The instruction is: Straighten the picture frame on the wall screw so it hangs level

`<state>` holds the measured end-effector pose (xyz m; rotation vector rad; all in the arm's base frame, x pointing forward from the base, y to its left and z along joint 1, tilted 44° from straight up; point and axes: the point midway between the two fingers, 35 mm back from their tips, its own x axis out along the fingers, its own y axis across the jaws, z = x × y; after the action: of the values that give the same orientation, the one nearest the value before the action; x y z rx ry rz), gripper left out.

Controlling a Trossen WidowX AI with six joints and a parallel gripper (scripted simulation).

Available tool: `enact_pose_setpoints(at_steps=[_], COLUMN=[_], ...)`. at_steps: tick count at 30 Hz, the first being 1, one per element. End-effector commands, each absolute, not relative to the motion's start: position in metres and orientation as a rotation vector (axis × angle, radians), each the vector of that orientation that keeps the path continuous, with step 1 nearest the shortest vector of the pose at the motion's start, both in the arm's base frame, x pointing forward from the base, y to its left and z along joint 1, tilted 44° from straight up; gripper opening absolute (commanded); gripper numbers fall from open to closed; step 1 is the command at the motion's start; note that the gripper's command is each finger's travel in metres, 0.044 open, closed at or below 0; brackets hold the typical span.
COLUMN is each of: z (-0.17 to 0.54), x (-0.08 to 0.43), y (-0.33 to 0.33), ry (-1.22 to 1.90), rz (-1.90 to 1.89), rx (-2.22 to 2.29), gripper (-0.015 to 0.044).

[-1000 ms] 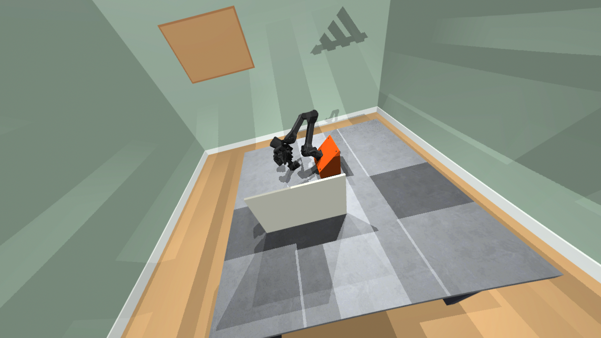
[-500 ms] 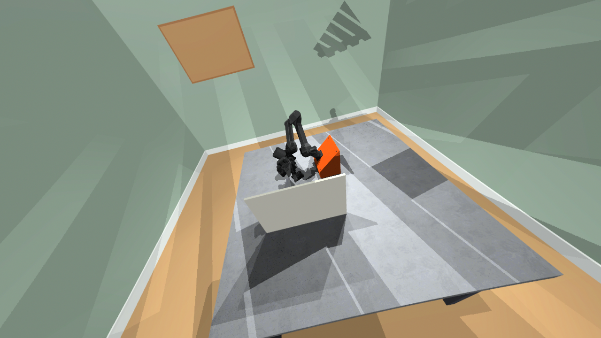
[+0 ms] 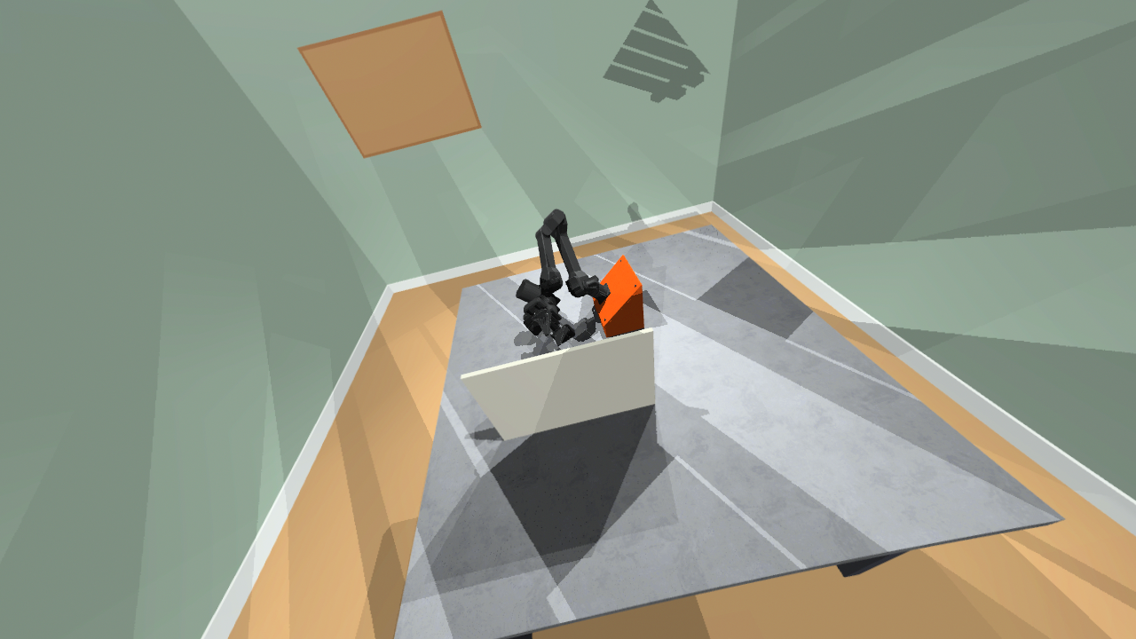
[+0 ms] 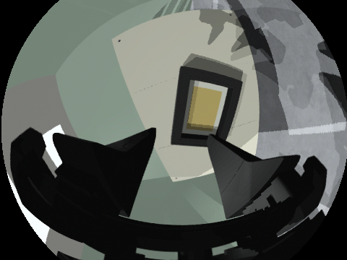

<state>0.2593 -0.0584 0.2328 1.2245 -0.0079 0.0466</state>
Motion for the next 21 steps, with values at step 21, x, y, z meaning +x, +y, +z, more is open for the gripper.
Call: enact_pose_setpoints(at_steps=[21], z=[0.234], x=[0.337], y=[-0.057], ry=[-0.009], rz=[0.045], rx=[1.228], gripper=[0.026])
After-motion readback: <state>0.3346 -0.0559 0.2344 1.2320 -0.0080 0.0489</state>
